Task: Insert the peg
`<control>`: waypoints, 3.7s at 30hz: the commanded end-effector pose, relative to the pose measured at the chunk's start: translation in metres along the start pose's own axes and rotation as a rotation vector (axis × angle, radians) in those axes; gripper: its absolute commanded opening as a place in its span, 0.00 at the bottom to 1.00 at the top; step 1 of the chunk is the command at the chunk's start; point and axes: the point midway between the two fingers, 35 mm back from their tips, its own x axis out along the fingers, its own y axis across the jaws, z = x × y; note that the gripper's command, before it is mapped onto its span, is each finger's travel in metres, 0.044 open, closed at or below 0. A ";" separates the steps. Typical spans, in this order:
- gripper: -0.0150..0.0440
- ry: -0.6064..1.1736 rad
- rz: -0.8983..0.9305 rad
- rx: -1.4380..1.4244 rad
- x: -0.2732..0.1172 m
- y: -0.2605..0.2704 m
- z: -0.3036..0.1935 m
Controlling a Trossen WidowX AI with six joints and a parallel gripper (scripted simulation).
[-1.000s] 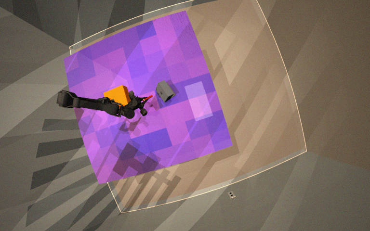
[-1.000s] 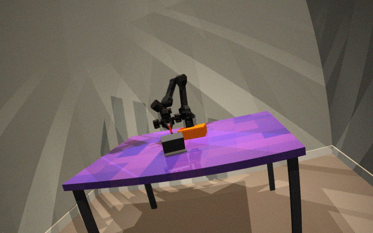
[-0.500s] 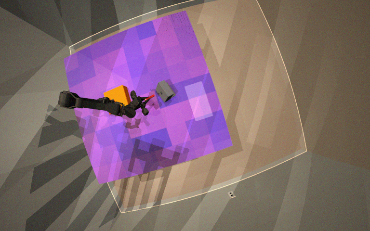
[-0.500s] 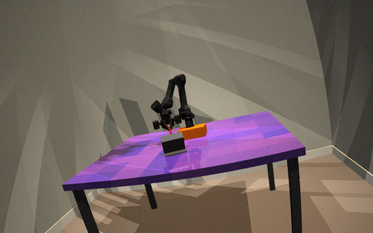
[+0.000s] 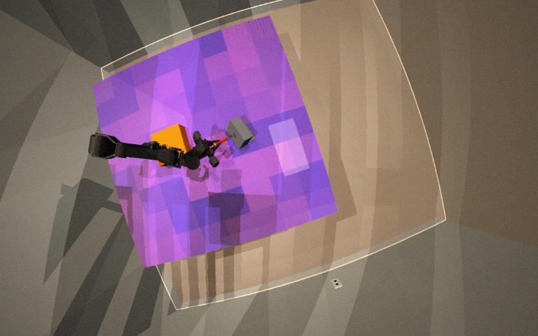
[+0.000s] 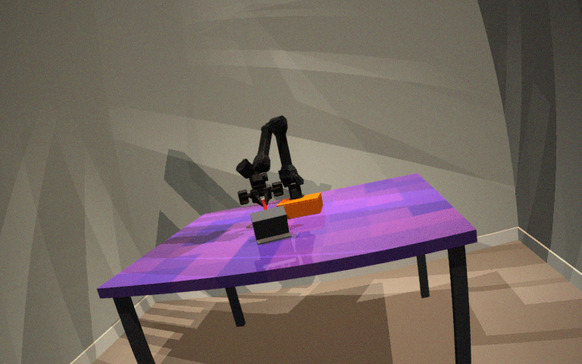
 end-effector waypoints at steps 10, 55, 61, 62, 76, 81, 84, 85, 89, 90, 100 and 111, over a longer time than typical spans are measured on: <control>0.25 -0.011 -0.010 0.003 0.011 -0.002 -0.003; 0.25 -0.027 -0.012 -0.001 0.036 0.000 -0.004; 0.25 -0.027 -0.012 -0.002 0.038 0.000 -0.004; 0.25 -0.027 -0.012 -0.002 0.038 -0.001 -0.004; 0.25 -0.027 -0.012 -0.002 0.042 -0.003 -0.002; 0.25 -0.028 -0.012 -0.002 0.044 -0.003 -0.002; 0.25 -0.028 -0.012 -0.002 0.045 -0.004 -0.002; 0.25 -0.028 -0.012 -0.002 0.046 -0.004 -0.003; 0.25 -0.028 -0.012 -0.002 0.048 -0.004 -0.003; 0.25 -0.028 -0.012 -0.002 0.049 -0.004 -0.003; 0.25 -0.028 -0.012 -0.002 0.054 -0.004 -0.003; 0.25 -0.029 -0.012 -0.002 0.060 -0.004 -0.004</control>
